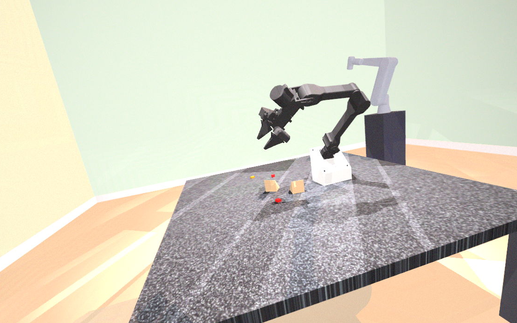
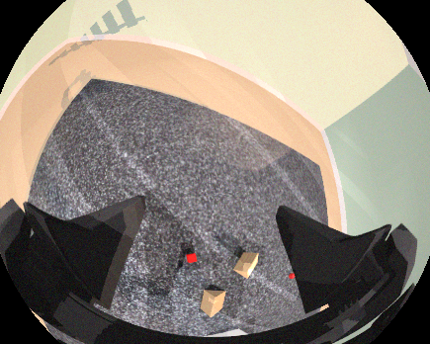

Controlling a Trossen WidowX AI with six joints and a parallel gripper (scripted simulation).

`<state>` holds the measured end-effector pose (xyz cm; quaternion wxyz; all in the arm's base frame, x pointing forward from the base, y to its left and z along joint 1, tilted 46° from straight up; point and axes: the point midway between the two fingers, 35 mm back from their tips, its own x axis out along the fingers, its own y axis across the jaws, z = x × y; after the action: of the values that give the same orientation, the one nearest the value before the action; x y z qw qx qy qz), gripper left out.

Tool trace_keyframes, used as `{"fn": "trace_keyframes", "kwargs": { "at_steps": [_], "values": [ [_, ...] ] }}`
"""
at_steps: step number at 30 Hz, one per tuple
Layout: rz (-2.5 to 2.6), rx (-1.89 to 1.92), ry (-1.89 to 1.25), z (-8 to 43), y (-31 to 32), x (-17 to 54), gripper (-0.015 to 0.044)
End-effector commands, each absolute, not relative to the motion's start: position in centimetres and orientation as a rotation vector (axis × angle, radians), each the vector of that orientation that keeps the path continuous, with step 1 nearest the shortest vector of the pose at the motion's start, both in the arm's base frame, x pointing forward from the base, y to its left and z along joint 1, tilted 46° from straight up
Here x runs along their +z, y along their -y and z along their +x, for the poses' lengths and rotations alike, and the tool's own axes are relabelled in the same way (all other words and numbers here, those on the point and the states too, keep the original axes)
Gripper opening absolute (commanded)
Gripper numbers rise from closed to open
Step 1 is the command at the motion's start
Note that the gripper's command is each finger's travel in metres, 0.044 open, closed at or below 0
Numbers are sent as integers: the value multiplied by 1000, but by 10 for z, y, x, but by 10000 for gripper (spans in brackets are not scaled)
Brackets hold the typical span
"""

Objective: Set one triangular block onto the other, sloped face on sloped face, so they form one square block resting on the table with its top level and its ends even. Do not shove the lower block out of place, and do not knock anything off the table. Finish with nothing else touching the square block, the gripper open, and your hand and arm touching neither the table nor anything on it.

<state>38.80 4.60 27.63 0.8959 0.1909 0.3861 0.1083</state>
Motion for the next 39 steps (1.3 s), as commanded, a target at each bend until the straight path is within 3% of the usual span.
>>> {"fn": "trace_keyframes", "kwargs": {
  "at_steps": [1, 13, 22, 39],
  "values": [
    [781, -21, -1090, 404, -42, 205, 440],
    [1375, -780, -1462, 397, -37, 82, 440],
    [1620, -1588, -1509, 368, -34, 2, 440],
    [1627, -1638, -1503, 365, -37, -9, 440]
  ]
}}
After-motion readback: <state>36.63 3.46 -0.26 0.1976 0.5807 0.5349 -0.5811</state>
